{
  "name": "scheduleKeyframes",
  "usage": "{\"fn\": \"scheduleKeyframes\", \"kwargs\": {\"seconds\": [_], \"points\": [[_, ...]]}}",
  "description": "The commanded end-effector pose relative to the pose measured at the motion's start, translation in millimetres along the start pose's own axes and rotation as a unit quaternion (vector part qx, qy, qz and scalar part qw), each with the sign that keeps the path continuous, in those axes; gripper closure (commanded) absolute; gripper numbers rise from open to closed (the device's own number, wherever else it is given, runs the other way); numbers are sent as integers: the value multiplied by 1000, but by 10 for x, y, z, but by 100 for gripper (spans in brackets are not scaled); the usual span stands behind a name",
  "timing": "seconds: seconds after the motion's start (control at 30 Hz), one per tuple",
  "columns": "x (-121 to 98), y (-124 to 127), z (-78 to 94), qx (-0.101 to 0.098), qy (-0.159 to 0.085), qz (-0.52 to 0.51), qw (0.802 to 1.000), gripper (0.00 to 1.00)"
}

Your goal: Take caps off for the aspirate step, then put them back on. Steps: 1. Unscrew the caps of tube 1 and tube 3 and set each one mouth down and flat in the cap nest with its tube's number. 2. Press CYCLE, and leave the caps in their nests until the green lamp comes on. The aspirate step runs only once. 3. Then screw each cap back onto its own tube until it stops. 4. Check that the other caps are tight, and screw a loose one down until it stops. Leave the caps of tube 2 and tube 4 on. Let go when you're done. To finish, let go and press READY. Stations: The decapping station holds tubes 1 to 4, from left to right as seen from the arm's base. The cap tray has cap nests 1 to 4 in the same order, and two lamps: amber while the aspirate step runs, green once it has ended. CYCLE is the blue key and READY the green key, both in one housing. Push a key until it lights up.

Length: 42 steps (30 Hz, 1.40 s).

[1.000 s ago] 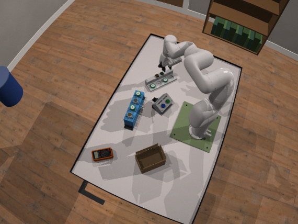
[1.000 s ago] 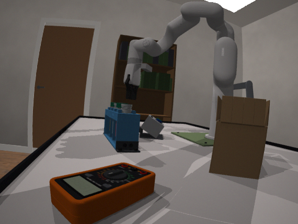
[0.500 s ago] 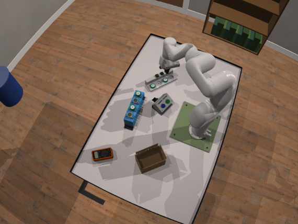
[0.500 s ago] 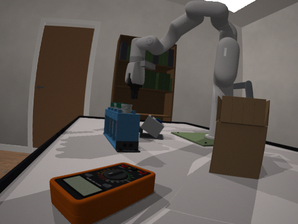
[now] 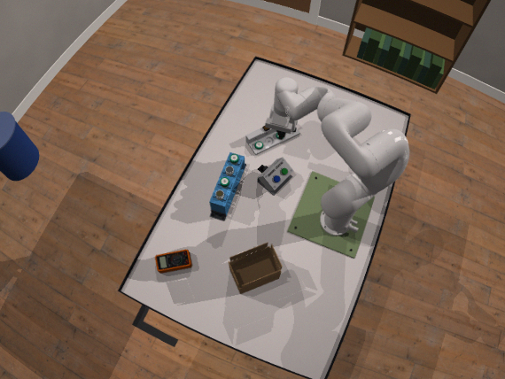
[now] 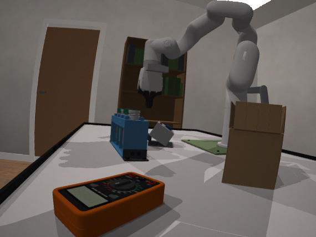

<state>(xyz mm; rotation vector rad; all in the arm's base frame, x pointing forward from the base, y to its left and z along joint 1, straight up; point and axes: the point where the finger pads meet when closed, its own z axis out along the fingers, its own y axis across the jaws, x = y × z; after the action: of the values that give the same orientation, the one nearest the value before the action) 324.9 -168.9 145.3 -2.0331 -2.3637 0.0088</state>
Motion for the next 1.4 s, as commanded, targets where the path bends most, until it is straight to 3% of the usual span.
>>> {"fn": "scheduleKeyframes", "kwargs": {"seconds": [0.0, 0.13, 0.27, 0.77, 1.13, 1.37], "points": [[242, -40, 37, -10, -5, 139, 990, 100], [463, -88, 93, -11, -5, 214, 977, 100], [567, -110, 120, -11, -5, 214, 977, 100], [1476, -306, 351, -11, -5, 214, 977, 100], [1476, -306, 351, -11, -5, 214, 977, 100], [1473, -303, 531, -11, -5, 214, 977, 100]]}}
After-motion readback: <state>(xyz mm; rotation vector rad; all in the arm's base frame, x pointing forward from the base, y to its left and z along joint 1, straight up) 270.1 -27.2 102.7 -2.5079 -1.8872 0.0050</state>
